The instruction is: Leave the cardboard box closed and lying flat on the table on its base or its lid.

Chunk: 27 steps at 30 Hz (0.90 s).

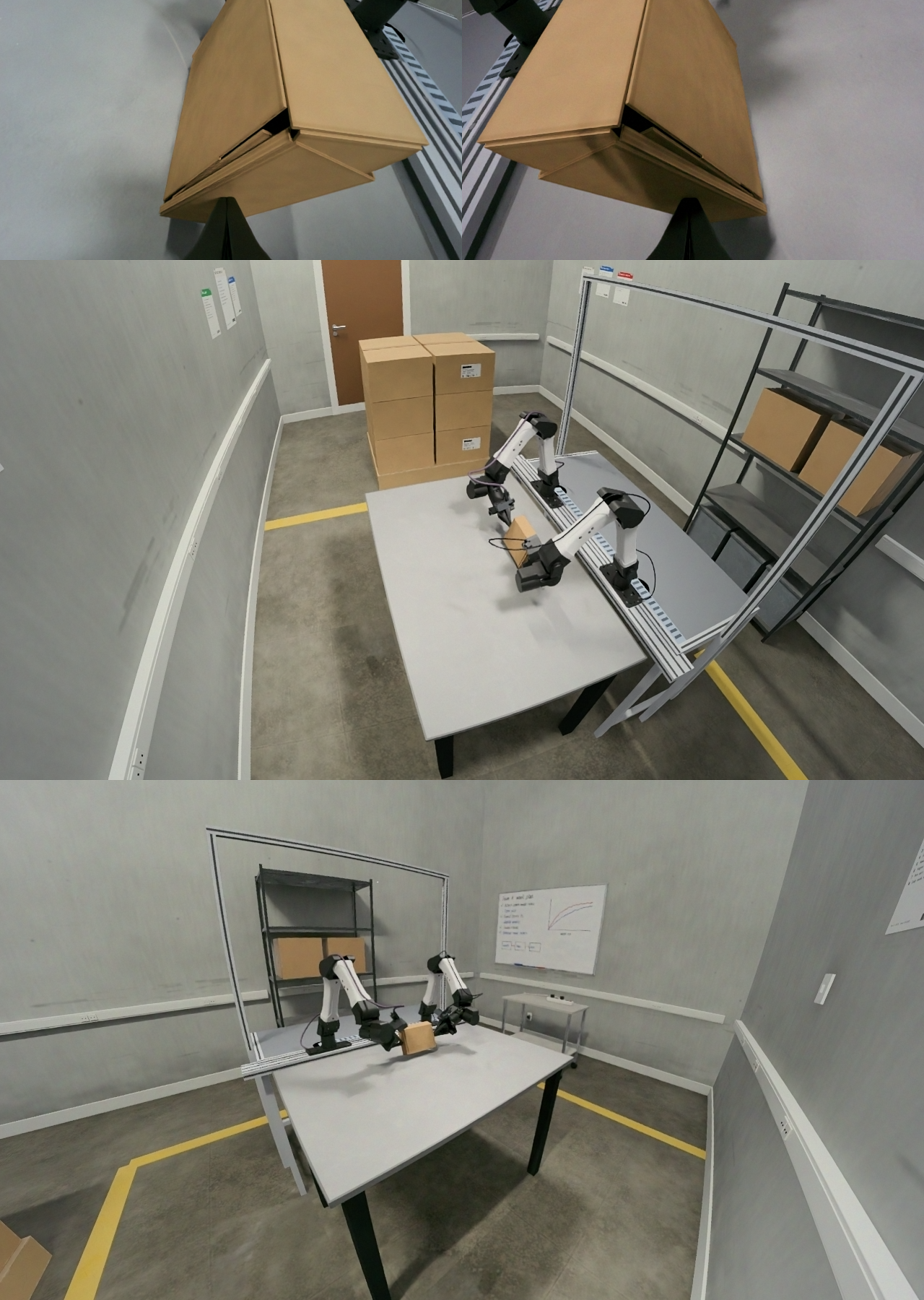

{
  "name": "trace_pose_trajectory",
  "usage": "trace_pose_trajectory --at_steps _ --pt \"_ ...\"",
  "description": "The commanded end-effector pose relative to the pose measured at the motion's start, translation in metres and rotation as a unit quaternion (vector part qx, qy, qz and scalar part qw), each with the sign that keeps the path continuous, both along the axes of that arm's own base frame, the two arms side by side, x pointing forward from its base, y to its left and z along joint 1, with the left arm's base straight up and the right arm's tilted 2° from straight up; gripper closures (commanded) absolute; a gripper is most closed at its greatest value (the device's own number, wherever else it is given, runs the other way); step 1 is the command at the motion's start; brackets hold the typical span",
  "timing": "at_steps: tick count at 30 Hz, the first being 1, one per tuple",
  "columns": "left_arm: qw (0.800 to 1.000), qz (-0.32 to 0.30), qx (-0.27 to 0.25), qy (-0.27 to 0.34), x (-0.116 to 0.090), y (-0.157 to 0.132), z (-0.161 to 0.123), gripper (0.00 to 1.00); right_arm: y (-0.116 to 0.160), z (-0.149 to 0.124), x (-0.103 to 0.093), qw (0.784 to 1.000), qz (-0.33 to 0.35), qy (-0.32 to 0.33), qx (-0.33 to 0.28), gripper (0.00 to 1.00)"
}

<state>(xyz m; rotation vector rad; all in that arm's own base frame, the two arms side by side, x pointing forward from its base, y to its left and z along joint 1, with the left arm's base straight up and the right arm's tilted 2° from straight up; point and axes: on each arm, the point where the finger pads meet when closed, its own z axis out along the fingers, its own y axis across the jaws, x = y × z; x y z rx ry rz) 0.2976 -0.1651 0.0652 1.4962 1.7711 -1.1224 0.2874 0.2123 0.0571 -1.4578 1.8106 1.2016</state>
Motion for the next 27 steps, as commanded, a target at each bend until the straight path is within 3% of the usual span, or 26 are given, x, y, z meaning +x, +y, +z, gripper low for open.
trace_pose_trajectory --at_steps 1,27 --pt "1.0 -0.008 -0.009 -0.027 -0.0002 -0.009 0.0087 0.99 0.0082 0.0154 0.0049 0.999 0.006 -0.047 0.015 0.99" --pt "0.996 -0.008 -0.008 -0.088 0.0033 -0.009 0.0083 0.99 0.008 0.015 0.0086 0.994 0.005 -0.108 0.013 0.99"
